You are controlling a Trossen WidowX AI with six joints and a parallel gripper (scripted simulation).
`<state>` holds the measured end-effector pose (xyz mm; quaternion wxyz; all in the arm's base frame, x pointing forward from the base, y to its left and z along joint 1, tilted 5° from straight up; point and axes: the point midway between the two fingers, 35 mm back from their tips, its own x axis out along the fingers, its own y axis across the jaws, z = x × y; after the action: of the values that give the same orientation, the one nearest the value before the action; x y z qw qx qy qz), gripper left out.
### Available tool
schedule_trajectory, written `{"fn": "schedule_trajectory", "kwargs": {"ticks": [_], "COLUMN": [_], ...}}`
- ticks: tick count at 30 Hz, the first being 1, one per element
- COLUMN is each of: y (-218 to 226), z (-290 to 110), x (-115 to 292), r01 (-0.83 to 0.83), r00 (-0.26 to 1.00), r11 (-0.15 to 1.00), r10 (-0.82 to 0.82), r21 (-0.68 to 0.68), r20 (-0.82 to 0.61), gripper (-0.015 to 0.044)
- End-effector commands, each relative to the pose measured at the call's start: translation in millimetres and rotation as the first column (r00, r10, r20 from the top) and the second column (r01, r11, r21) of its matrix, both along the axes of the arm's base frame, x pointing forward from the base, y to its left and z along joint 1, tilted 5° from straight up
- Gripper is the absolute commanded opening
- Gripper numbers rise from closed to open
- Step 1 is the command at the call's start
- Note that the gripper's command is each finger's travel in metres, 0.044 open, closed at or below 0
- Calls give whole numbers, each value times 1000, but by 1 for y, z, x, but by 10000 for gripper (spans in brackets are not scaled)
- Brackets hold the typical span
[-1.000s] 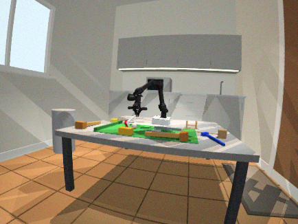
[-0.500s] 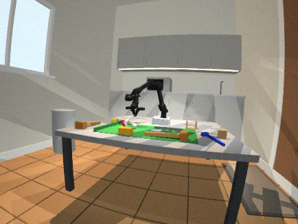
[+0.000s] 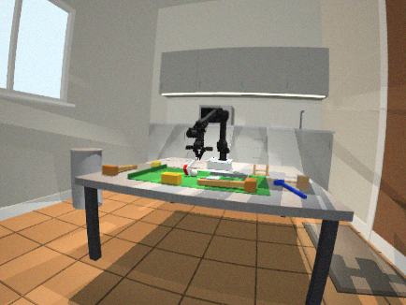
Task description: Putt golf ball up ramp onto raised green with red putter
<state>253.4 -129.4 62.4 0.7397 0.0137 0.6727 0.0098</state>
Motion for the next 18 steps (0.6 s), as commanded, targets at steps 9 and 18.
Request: {"fn": "schedule_trajectory", "kwargs": {"ticks": [9,18], "y": [16,16], "z": [20,58], "x": [-6,-11], "r01": [15,15], "r00": [1000,1000], "r11": [1000,1000], "r10": [-15,-15], "r21": [0,0], "r20": [1,1], "gripper": [0,0]}}
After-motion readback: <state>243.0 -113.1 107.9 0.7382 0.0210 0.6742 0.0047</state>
